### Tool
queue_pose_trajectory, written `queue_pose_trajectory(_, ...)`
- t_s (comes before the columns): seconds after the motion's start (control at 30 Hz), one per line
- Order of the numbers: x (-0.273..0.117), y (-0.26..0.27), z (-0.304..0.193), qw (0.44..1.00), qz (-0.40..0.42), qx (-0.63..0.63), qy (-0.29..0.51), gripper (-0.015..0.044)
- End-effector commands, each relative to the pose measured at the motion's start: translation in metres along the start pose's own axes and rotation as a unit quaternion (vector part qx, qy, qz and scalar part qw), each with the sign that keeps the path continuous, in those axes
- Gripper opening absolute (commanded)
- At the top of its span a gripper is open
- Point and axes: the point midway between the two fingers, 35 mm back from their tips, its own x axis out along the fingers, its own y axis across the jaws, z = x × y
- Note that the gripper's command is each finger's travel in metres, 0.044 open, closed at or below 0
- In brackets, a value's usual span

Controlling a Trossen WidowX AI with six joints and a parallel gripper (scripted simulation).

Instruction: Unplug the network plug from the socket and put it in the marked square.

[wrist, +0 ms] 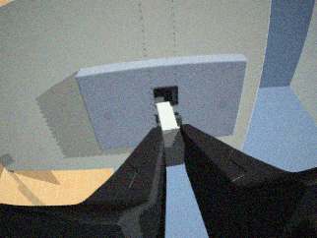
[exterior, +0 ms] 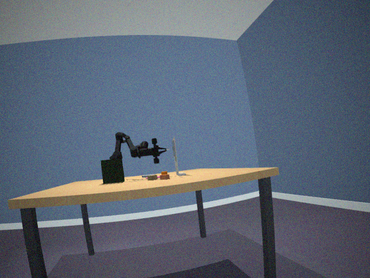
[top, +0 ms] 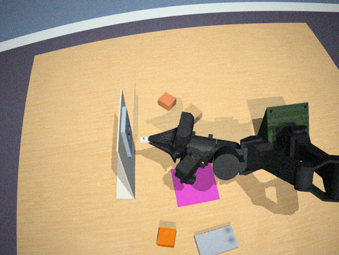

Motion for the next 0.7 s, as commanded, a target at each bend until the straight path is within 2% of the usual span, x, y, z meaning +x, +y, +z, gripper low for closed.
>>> queue_pose_trajectory(0.0,-0.0033,0.0012,-0.0021,1.0,0.001,0.001,0.004,0.0)
queue_pose_trajectory(0.67,-0.0124,0.0012,-0.0014,1.0,0.001,0.001,0.004,0.0)
